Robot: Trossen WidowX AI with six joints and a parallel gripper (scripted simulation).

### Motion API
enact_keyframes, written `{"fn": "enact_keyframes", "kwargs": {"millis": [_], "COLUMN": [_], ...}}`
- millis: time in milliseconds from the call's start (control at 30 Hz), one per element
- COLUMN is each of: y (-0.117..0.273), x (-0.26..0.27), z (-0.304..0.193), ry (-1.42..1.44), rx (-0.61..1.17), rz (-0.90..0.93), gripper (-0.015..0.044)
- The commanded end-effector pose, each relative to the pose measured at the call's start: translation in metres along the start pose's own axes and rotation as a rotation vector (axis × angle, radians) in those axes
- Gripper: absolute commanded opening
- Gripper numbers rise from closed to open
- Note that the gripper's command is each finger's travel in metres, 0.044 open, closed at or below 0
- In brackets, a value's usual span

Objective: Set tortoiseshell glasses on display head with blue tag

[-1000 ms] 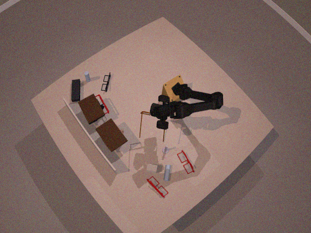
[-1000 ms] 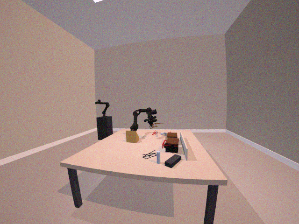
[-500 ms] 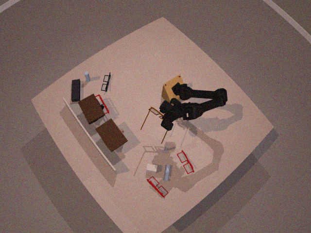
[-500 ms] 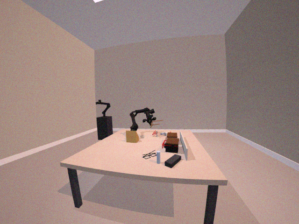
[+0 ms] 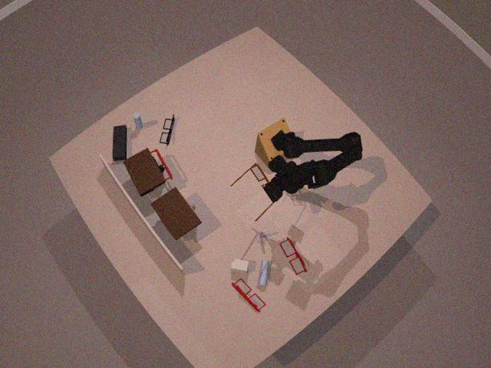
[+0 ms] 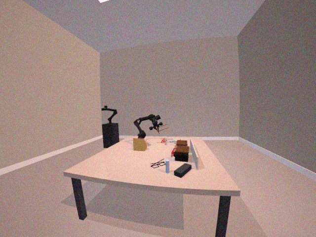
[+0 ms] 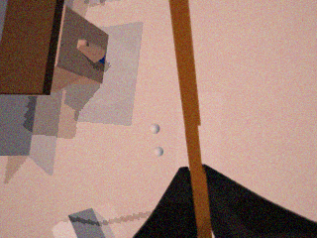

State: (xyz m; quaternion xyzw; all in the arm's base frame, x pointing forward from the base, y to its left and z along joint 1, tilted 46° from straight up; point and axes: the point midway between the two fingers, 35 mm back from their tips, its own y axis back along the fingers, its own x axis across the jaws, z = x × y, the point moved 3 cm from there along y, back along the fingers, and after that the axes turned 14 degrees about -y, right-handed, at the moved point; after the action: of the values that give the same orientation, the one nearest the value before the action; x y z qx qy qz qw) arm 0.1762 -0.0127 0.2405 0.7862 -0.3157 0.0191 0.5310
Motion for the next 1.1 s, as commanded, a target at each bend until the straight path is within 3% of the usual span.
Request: {"fn": "enact_keyframes", "kwargs": {"millis": [0, 667, 1067], "y": [0.008, 0.040, 0.040], "x": [-0.010, -0.048, -0.045], "z": [-0.003, -0.015, -0.017], "ry": [-0.114, -0.642, -0.611], "rx": [0.005, 0.128, 0.123], "rz": [0.038, 0.177, 0.170], "gripper": [0.0000, 0.0000, 0.0000]}}
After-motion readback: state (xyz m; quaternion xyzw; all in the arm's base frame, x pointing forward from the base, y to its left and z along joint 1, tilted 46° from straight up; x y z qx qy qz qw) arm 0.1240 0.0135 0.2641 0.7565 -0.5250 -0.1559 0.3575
